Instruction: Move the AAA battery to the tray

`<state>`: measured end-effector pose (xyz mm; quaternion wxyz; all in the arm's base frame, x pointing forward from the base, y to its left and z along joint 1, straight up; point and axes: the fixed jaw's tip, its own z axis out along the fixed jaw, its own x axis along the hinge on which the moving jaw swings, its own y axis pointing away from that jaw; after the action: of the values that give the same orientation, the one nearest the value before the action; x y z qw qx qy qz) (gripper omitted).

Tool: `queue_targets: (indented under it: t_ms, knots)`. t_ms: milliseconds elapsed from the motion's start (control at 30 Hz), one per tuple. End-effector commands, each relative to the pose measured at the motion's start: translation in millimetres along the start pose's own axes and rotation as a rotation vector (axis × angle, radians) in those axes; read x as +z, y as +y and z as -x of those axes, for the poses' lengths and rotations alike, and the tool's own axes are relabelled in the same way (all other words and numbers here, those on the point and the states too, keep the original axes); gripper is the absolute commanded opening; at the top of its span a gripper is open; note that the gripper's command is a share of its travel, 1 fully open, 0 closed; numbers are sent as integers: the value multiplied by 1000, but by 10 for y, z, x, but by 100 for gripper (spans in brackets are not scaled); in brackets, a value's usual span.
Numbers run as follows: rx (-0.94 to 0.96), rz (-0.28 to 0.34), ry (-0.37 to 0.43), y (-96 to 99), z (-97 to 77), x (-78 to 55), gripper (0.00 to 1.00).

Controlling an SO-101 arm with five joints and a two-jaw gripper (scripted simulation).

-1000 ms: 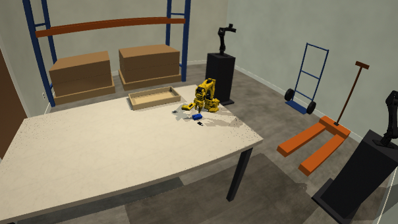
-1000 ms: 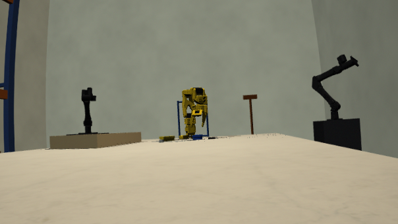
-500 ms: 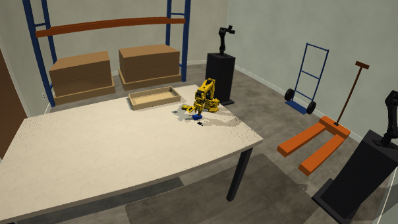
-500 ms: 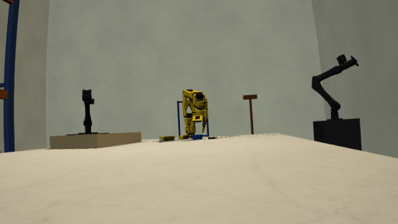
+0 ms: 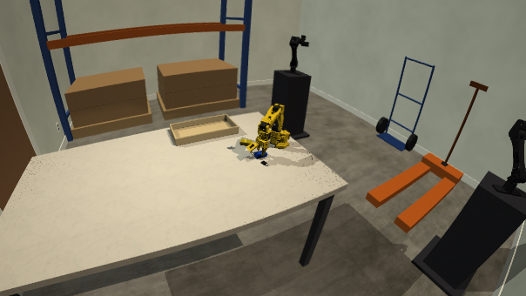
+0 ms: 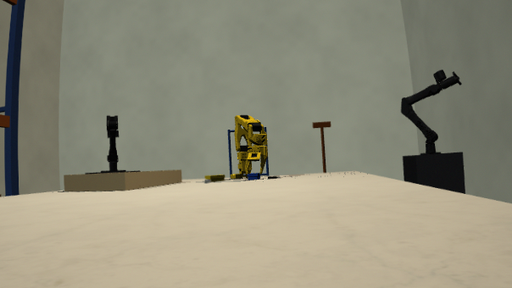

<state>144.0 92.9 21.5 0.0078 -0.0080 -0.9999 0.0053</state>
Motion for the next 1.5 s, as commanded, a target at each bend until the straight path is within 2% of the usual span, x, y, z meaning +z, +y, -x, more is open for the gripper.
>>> queue_targets:
  t_ms: [0, 1467]
  knots:
    - [2, 11, -16, 27, 13, -11, 28]
    - [2, 11, -16, 11, -15, 33, 28]
